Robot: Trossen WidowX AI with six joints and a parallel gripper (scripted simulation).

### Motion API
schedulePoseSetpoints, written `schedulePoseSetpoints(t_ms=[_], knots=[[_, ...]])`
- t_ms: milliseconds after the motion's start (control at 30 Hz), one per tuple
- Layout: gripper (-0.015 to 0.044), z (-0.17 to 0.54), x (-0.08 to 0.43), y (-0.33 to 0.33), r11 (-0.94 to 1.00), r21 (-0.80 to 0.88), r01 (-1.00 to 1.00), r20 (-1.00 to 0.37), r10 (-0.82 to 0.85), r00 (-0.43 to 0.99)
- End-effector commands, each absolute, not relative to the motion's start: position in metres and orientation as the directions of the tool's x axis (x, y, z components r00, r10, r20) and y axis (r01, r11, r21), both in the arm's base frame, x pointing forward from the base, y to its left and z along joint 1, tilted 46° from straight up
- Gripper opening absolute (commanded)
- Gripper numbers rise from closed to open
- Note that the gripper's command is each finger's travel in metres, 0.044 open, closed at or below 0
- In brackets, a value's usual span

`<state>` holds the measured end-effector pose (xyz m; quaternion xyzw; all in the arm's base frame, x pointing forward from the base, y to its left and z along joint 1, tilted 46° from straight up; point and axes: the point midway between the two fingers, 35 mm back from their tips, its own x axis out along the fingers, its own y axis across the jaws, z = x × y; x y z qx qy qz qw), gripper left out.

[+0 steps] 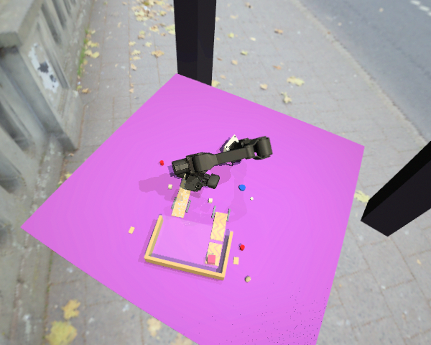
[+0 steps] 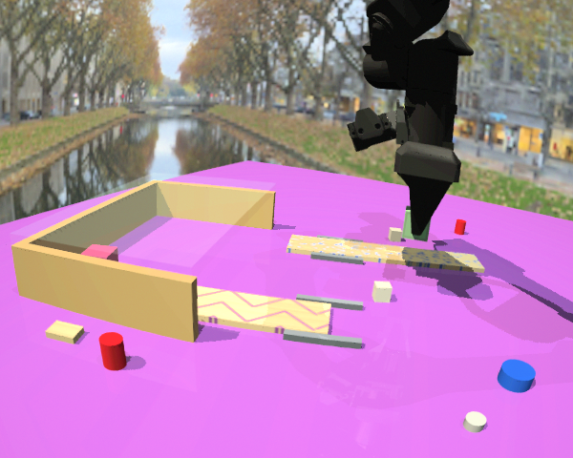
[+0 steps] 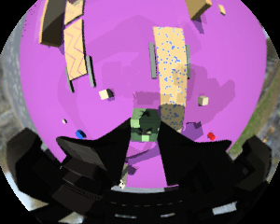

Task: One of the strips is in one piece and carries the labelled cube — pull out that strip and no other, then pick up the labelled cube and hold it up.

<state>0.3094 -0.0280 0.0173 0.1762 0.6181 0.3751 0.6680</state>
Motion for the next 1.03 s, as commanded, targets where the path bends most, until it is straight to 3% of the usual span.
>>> schedulePoseSetpoints(t_ms=[0, 1000], knots=[[0.0, 0.022, 0.306, -0.034, 0.66, 0.693, -0.289, -0.698, 0.715, -0.042], [0.0, 0.042, 0.307, -0.055, 0.661, 0.693, -0.289, -0.699, 0.714, -0.042]])
